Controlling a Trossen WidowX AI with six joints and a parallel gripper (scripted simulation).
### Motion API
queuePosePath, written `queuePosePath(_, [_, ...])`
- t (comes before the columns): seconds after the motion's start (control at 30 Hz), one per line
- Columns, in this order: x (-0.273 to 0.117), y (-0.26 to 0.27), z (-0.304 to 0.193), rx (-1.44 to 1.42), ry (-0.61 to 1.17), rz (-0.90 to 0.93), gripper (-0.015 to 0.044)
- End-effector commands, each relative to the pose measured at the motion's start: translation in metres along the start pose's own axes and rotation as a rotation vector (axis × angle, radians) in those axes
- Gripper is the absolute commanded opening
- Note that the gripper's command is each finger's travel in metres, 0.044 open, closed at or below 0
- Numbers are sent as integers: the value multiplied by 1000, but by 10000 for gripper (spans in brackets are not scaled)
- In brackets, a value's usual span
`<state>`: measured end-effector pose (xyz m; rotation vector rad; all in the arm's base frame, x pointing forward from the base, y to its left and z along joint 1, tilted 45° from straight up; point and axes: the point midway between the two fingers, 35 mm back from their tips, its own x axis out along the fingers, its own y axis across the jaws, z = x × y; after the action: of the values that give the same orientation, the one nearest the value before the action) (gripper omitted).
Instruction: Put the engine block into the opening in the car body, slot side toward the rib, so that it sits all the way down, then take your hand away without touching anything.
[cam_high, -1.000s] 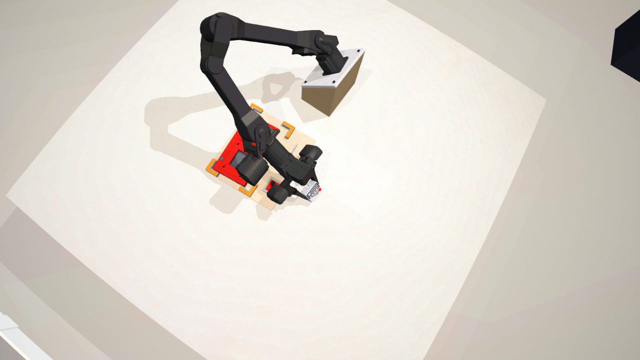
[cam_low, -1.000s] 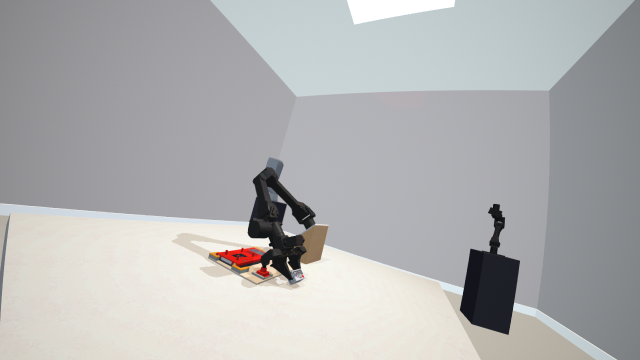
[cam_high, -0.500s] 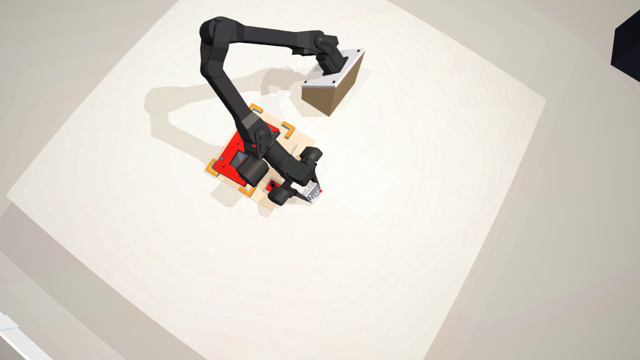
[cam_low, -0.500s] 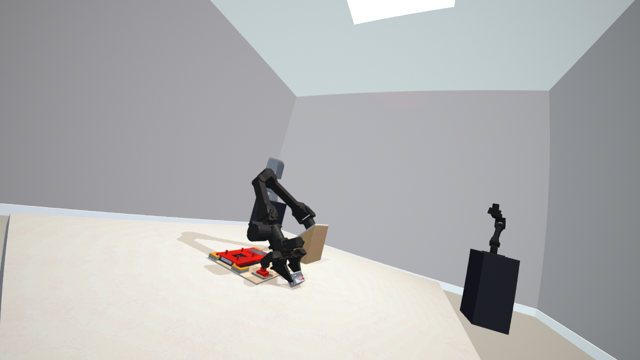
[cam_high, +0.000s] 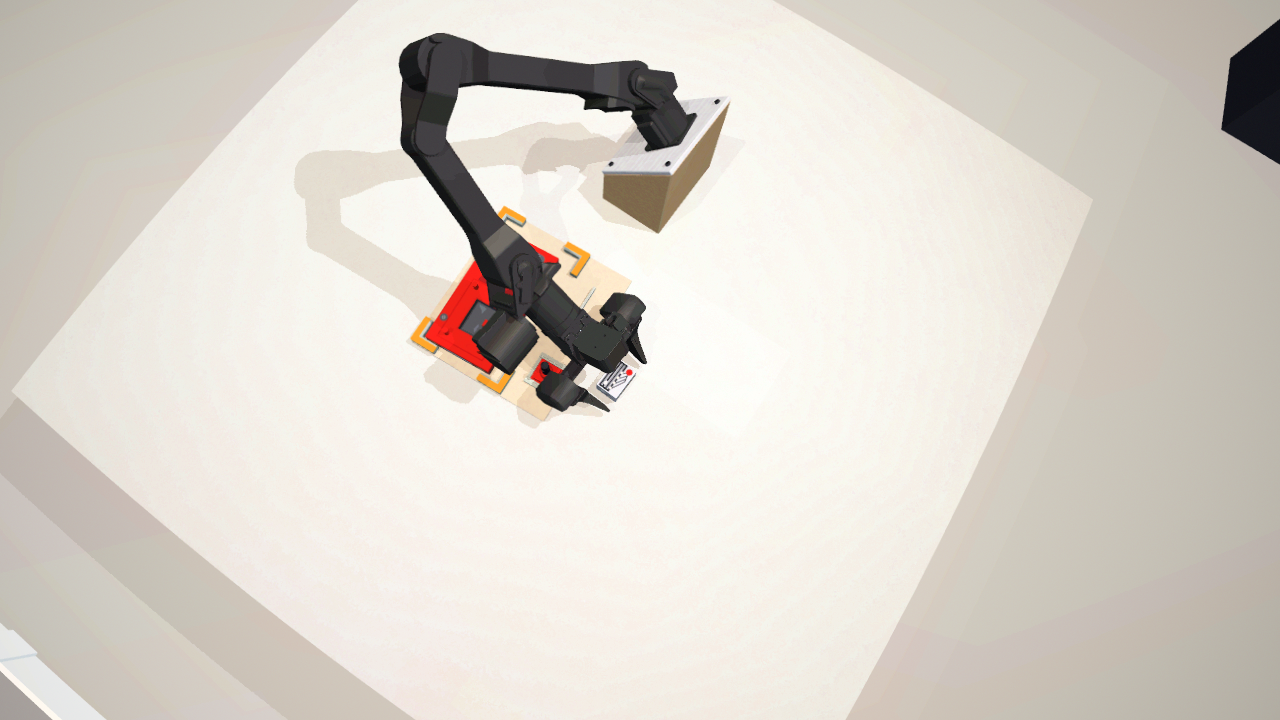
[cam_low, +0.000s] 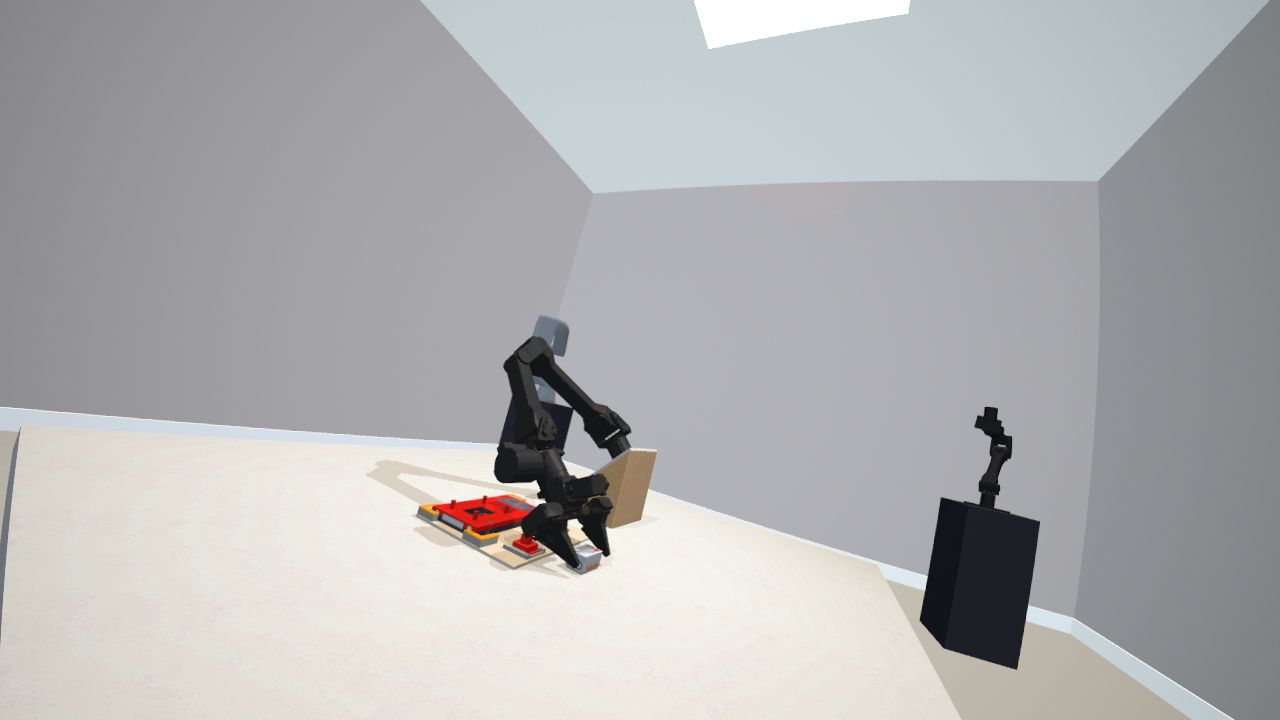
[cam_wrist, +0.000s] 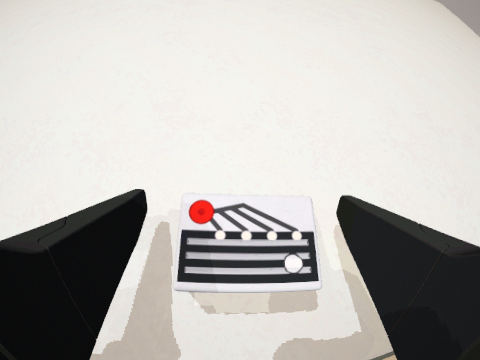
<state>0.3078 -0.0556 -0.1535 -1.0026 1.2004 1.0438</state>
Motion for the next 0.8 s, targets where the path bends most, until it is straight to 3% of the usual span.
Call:
queuePosePath(0.0, [0,0,0,0,1,0,440])
queuePosePath(0.4, [-43,0,5,9,17,-6,440])
queuePosePath(0.77, [-42,-4,5,6,12,-17,440])
